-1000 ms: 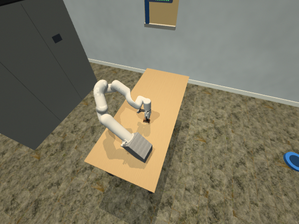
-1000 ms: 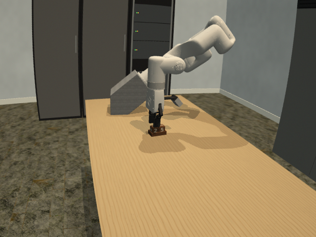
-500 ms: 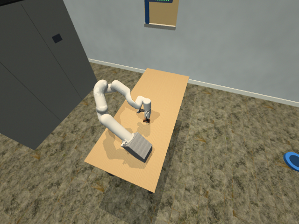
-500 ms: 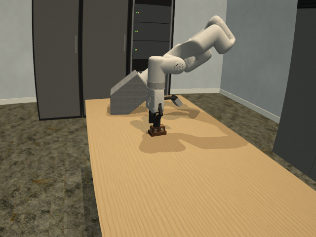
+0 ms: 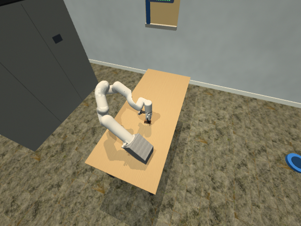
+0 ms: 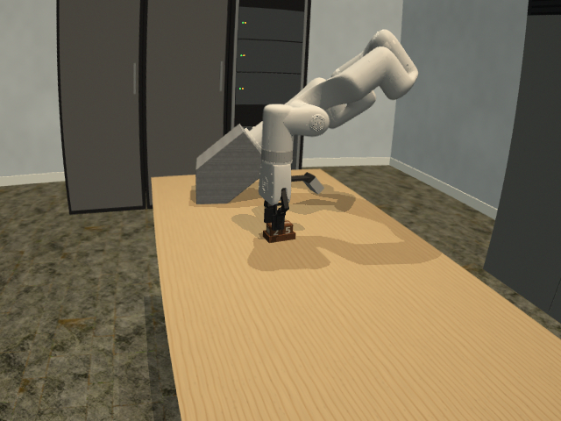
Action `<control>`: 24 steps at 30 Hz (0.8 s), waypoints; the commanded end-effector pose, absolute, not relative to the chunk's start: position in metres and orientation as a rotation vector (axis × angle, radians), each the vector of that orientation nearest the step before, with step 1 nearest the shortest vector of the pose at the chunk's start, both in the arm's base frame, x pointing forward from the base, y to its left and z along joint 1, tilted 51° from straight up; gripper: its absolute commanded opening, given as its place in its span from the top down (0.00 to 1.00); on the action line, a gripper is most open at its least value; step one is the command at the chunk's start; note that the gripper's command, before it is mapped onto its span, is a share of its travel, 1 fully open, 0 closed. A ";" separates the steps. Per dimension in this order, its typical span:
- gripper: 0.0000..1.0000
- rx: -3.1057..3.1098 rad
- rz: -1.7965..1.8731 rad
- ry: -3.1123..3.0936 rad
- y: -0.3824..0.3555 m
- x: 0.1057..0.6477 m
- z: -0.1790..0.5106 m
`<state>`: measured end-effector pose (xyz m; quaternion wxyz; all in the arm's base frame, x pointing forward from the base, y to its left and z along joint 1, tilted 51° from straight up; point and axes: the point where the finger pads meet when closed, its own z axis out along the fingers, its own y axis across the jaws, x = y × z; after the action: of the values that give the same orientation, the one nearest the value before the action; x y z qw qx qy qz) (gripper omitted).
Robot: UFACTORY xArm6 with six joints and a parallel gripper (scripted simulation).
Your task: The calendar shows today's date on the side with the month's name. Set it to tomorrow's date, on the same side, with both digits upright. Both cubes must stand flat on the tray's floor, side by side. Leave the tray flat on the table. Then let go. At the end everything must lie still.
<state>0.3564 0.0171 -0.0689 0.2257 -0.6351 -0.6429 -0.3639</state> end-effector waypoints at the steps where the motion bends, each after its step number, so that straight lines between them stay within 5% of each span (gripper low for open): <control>1: 0.53 -1.753 -1.005 -1.774 0.020 0.358 -0.072; 24: 0.53 -1.753 -1.005 -1.774 0.028 0.360 -0.078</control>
<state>0.3591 0.0285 -0.0785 0.2255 -0.6351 -0.6429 -0.3640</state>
